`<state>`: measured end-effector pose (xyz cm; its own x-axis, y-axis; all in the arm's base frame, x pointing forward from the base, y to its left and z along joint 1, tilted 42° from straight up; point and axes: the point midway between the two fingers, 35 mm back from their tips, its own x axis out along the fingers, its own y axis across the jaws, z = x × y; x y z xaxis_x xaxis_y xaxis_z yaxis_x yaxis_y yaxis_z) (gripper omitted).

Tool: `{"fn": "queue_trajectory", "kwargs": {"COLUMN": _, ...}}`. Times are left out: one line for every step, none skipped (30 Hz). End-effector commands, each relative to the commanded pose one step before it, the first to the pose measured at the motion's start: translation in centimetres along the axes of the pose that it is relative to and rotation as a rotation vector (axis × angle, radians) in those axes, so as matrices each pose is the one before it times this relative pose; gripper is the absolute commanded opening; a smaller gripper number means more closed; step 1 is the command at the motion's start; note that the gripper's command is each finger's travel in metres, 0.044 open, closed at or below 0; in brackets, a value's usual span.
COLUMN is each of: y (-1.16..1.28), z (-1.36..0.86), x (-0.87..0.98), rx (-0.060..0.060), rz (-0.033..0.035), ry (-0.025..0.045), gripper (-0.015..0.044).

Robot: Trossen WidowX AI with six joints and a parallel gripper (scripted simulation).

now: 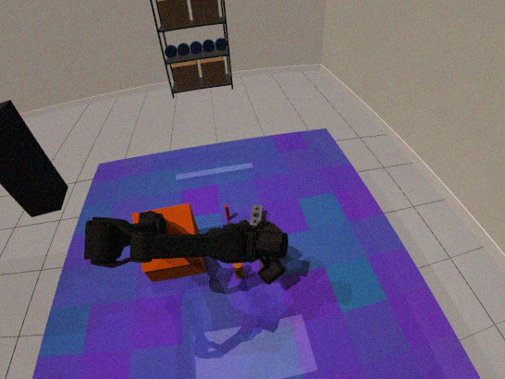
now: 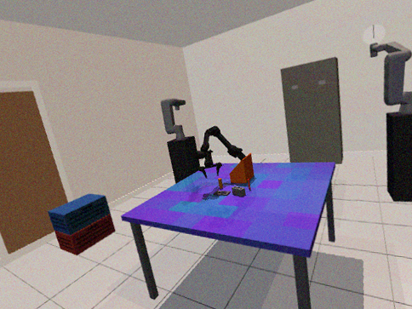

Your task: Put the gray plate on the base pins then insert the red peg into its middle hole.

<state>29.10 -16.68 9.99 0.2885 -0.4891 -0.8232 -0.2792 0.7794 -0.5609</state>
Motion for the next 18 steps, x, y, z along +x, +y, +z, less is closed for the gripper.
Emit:
{"fn": "queue_trajectory", "kwargs": {"y": 5.421, "z": 3.903, "x": 1.591, "rx": -0.1896, "rz": 0.10372, "ry": 0.09506, "gripper": 0.0440}}
{"fn": "queue_trajectory", "kwargs": {"y": 0.734, "z": 0.812, "x": 0.211, "rx": -0.0366, "rz": 0.01102, "ry": 0.01874, "gripper": 0.0440}}
{"fn": "queue_trajectory", "kwargs": {"y": 0.794, "z": 0.947, "x": 0.226, "rx": -0.0437, "rz": 0.01030, "ry": 0.02305, "gripper": 0.0440}}
{"fn": "queue_trajectory", "kwargs": {"y": 0.852, "z": 1.039, "x": 0.218, "rx": -0.0480, "rz": 0.00886, "ry": 0.02548, "gripper": 0.0440}}
{"fn": "queue_trajectory", "kwargs": {"y": 0.852, "z": 1.061, "x": 0.190, "rx": -0.0489, "rz": 0.00656, "ry": 0.02614, "gripper": 0.0440}}
{"fn": "queue_trajectory", "kwargs": {"y": 0.760, "z": 1.009, "x": 0.146, "rx": -0.0475, "rz": 0.00360, "ry": 0.02582, "gripper": 0.0440}}
{"fn": "queue_trajectory", "kwargs": {"y": 0.753, "z": 1.024, "x": 0.118, "rx": -0.0479, "rz": 0.00153, "ry": 0.02623, "gripper": 0.0440}}
{"fn": "queue_trajectory", "kwargs": {"y": 0.744, "z": 1.037, "x": 0.089, "rx": -0.0482, "rz": -0.00052, "ry": 0.02662, "gripper": 0.0440}}
{"fn": "queue_trajectory", "kwargs": {"y": 0.735, "z": 1.049, "x": 0.059, "rx": -0.0485, "rz": -0.00256, "ry": 0.02701, "gripper": 0.0440}}
{"fn": "queue_trajectory", "kwargs": {"y": 0.725, "z": 1.060, "x": 0.029, "rx": -0.0486, "rz": -0.00457, "ry": 0.02740, "gripper": 0.0440}}
{"fn": "queue_trajectory", "kwargs": {"y": 0.715, "z": 1.070, "x": -0.002, "rx": -0.0487, "rz": -0.00655, "ry": 0.02779, "gripper": 0.0440}}
{"fn": "queue_trajectory", "kwargs": {"y": 0.703, "z": 1.078, "x": -0.032, "rx": -0.0487, "rz": -0.00850, "ry": 0.02818, "gripper": 0.0440}}
{"fn": "queue_trajectory", "kwargs": {"y": 0.688, "z": 1.080, "x": -0.063, "rx": -0.0484, "rz": -0.01035, "ry": 0.02843, "gripper": 0.0440}}
{"fn": "queue_trajectory", "kwargs": {"y": 0.530, "z": 0.860, "x": -0.075, "rx": -0.0382, "rz": -0.00949, "ry": 0.02274, "gripper": 0.0440}}
{"fn": "queue_trajectory", "kwargs": {"y": 0.310, "z": 0.520, "x": -0.057, "rx": -0.0229, "rz": -0.00624, "ry": 0.01376, "gripper": 0.0440}}
{"fn": "queue_trajectory", "kwargs": {"y": -0.132, "z": -0.185, "x": -0.010, "rx": -0.0038, "rz": -0.00117, "ry": 0.00251, "gripper": 0.0440}}
{"fn": "queue_trajectory", "kwargs": {"y": -0.130, "z": -0.186, "x": -0.009, "rx": -0.0038, "rz": -0.00114, "ry": 0.00253, "gripper": 0.0440}}
{"fn": "queue_trajectory", "kwargs": {"y": 0.000, "z": 0.000, "x": 0.000, "rx": 0.0000, "rz": 0.00000, "ry": 0.00000, "gripper": 0.0440}}
